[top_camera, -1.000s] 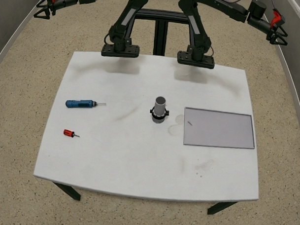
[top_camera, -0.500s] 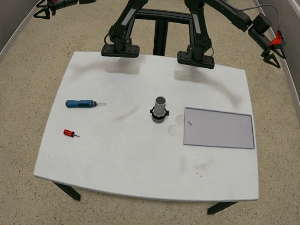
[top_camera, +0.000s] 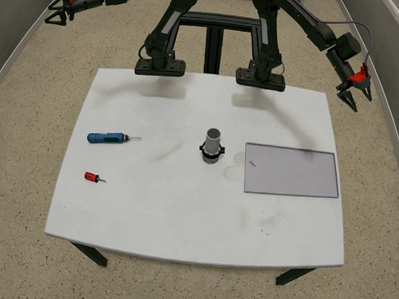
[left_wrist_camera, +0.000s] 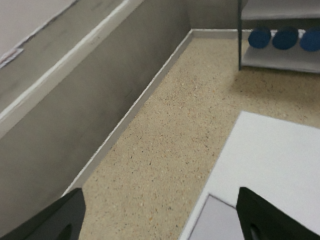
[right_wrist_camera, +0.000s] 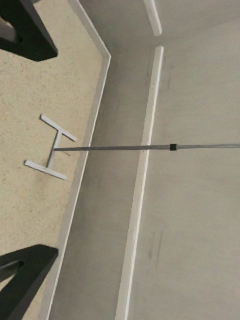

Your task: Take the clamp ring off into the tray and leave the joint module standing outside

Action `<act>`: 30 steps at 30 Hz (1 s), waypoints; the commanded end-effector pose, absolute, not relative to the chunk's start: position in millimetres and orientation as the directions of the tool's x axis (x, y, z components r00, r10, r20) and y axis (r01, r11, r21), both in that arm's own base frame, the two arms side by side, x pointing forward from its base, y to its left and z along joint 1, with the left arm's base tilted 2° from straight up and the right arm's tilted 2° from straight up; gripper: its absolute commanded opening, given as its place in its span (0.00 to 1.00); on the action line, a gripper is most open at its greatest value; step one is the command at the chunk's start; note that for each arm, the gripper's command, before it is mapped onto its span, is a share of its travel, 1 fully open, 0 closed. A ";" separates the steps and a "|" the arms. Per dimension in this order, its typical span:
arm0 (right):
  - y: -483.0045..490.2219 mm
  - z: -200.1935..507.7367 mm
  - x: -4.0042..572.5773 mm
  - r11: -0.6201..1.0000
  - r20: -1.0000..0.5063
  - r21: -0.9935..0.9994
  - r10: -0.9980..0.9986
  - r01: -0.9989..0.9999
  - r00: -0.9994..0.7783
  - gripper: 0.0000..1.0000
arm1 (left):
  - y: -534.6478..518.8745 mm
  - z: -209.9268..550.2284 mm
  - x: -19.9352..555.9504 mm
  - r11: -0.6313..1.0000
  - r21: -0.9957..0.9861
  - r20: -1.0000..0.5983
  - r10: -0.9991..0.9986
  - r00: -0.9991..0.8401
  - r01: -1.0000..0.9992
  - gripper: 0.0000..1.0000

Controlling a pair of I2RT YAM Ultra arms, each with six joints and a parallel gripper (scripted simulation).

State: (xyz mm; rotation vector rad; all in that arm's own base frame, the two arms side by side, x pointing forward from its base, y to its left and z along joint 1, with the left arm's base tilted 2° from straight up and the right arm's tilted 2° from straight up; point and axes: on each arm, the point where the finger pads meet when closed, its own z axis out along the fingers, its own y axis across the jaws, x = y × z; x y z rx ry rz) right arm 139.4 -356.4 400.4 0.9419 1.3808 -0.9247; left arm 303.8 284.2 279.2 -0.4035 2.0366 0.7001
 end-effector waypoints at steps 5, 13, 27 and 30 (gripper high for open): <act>-354.4 409.4 139.5 0.365 -1.000 -0.002 -0.004 0.931 -0.001 1.00 | 260.7 281.9 325.3 0.826 0.392 -0.803 0.091 -0.590 -0.406 0.80; -354.4 409.4 139.5 0.365 -1.000 -0.002 -0.004 0.931 -0.001 1.00 | 215.0 247.1 362.2 0.873 0.459 -0.686 0.230 -0.691 -0.165 0.80; -354.4 409.4 139.5 0.365 -1.000 -0.002 -0.004 0.931 -0.001 1.00 | 149.3 210.1 387.7 0.857 0.493 -0.546 0.438 -0.714 0.148 0.80; -354.4 409.4 139.5 0.365 -1.000 -0.002 -0.004 0.931 -0.001 1.00 | 128.7 197.8 395.7 0.832 0.496 -0.494 0.505 -0.708 0.247 0.80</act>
